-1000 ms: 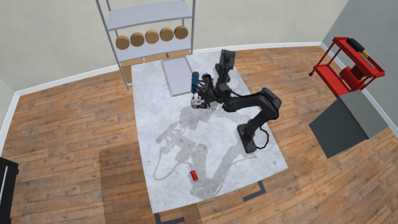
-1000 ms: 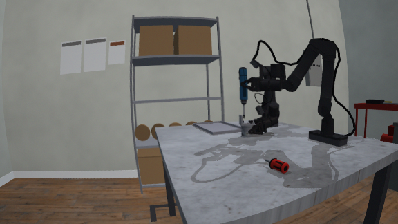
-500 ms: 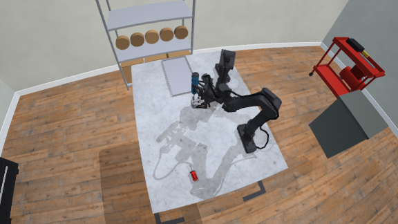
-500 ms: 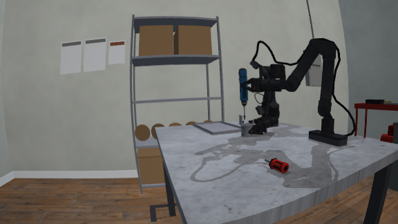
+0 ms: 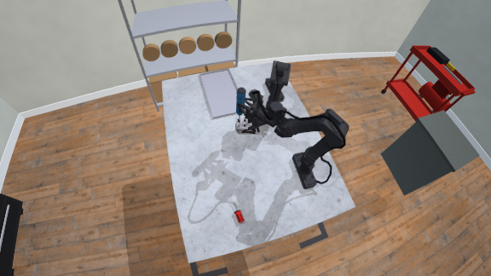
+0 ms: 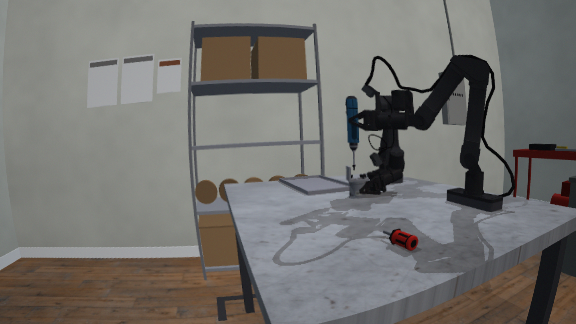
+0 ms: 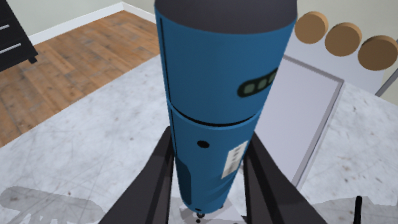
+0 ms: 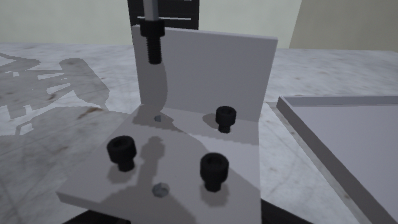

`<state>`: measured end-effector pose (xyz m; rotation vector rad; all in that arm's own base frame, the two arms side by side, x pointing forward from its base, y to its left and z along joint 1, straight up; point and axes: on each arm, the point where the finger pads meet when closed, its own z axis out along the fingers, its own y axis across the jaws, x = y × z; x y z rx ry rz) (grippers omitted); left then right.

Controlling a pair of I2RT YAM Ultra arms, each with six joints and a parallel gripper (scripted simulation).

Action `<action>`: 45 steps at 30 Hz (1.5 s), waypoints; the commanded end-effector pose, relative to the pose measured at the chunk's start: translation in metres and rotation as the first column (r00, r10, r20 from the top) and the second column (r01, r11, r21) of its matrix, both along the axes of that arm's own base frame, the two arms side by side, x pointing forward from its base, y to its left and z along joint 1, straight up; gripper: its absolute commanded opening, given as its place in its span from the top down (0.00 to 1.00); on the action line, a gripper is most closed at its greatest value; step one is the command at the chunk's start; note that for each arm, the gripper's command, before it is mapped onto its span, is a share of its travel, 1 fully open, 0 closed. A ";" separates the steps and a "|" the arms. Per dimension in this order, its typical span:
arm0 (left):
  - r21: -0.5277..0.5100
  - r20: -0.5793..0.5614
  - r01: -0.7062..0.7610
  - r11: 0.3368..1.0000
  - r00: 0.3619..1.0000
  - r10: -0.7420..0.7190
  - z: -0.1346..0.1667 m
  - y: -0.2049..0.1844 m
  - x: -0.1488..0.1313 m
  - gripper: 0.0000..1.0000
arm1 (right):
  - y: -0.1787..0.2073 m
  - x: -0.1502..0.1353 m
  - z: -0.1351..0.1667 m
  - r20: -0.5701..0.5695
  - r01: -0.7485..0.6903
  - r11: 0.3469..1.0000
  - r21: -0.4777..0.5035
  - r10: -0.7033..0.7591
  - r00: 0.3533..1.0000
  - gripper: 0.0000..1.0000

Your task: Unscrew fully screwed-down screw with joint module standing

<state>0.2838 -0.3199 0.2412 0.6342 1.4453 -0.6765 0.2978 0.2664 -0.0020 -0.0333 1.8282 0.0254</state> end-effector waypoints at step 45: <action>-0.102 0.096 0.008 0.995 0.995 0.002 0.073 -0.002 -0.003 0.58 | 0.001 0.001 0.003 0.005 0.002 1.000 0.010 -0.002 1.000 0.41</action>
